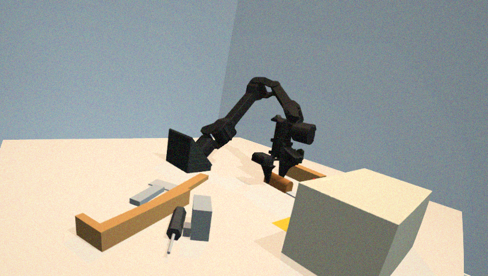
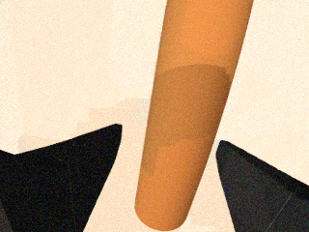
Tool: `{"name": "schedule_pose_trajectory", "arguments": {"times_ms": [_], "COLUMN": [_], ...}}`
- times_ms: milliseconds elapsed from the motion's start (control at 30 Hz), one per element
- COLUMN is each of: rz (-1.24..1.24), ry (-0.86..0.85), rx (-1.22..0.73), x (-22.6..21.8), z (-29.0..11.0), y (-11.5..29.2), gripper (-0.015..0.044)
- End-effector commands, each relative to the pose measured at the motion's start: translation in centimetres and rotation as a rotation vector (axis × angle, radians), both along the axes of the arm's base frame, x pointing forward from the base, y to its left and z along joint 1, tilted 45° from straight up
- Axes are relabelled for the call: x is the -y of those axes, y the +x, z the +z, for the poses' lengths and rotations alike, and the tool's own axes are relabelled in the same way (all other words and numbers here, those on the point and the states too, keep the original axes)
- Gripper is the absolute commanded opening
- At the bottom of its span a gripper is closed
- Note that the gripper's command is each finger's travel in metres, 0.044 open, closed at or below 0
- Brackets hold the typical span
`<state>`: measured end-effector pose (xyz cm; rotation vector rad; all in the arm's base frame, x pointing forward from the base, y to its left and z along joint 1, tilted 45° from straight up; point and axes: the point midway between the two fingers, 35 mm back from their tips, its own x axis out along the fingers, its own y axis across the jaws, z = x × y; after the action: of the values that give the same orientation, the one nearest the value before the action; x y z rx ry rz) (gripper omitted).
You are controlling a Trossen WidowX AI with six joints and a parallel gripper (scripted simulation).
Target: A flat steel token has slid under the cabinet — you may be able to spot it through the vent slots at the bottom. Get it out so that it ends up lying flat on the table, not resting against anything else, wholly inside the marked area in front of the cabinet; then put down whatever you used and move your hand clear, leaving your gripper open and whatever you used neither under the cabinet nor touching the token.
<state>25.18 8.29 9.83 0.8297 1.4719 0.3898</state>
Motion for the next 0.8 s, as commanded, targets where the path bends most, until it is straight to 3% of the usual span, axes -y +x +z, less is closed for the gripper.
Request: {"name": "schedule_pose_trajectory", "arguments": {"times_ms": [0, 133, 433, 567, 767], "rz": [-0.002, -0.001, -0.001, -0.001, -0.005], "ry": [0.001, 0.000, 0.000, 0.000, 0.001], "rx": [-0.005, 0.001, 0.001, 0.001, -0.004], "x": [-0.16, -0.03, -0.03, -0.03, 0.04], "z": [-0.21, -0.03, -0.03, -0.03, -0.05], "y": [-0.19, -0.01, -0.01, -0.01, 0.22], "gripper": [0.0270, 0.0165, 0.0105, 0.0000, 0.0000]}}
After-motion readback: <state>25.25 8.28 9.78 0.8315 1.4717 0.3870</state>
